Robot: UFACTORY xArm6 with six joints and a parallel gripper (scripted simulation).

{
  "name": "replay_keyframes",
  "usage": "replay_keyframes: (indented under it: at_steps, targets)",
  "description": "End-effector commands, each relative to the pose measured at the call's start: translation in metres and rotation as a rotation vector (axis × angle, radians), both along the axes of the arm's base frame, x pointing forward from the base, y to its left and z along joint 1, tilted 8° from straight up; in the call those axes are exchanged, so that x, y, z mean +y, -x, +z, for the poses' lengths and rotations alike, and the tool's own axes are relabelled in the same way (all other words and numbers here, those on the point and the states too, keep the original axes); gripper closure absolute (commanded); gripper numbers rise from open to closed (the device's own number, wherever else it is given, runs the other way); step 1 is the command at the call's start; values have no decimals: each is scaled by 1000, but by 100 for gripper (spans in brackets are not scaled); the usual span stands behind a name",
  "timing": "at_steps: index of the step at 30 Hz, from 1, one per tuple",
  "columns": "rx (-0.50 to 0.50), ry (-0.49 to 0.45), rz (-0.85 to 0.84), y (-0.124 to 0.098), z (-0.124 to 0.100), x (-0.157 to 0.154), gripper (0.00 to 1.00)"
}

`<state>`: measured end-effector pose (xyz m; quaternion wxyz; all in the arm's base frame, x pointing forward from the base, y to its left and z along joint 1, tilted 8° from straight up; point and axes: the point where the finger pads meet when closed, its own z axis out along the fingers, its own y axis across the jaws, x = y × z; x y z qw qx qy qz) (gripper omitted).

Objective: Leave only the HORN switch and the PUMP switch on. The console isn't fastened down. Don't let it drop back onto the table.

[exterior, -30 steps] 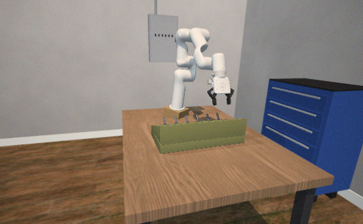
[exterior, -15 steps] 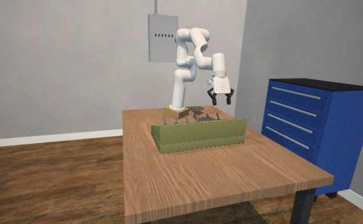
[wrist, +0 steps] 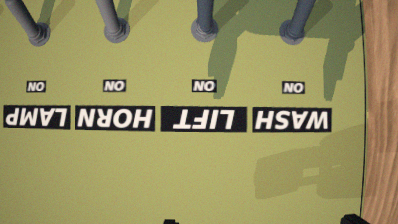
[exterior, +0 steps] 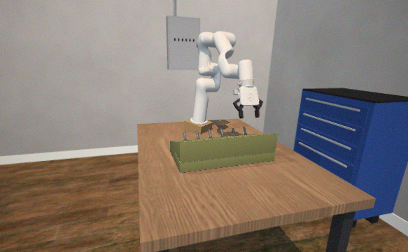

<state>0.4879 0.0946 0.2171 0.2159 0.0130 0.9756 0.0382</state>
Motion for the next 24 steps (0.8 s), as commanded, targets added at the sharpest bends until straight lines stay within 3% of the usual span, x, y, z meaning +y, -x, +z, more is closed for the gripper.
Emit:
replay_keyframes:
  at_steps: [1,11,24]
  targets:
    - [-5,-1,0,-1,2,0,0]
    - [-4,-1,0,-1,2,-4,0]
    - [-4,-1,0,-1,-1,-36,0]
